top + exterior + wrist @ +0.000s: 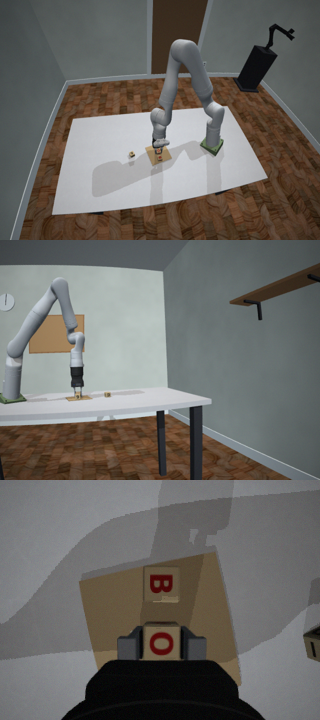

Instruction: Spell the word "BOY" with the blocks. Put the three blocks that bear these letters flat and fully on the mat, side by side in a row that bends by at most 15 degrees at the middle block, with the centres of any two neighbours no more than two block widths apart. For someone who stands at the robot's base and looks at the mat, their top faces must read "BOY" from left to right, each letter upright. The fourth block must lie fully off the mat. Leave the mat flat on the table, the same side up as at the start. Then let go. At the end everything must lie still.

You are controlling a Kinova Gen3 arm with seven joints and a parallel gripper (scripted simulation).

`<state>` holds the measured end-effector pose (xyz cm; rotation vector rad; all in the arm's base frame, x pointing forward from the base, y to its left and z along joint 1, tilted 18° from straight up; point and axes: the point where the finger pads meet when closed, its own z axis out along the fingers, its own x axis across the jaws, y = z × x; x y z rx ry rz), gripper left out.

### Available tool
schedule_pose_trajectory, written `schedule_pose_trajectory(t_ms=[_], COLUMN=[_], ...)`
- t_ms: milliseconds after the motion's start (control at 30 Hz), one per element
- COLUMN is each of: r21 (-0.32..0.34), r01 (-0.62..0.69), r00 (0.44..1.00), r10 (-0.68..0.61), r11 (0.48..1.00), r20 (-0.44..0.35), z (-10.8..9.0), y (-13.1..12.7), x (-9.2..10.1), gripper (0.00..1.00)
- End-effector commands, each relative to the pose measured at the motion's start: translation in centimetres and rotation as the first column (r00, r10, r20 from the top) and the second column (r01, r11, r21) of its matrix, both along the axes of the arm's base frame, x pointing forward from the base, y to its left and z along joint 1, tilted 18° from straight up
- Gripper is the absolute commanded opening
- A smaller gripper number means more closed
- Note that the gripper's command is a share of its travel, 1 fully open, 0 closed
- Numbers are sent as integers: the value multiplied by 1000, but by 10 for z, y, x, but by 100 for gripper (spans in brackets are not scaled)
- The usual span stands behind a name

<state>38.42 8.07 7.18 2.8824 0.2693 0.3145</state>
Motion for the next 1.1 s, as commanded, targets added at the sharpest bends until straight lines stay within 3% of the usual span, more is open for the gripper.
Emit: schedule_pose_trajectory(t_ms=[0,1067], r21=[1,1], r01=[0,0], r00=[1000,1000], r10=[0,0], r11=[1000,1000], r20=[1,1], z=[1,-3], y=[0,0], x=[0,1], gripper=[57,57])
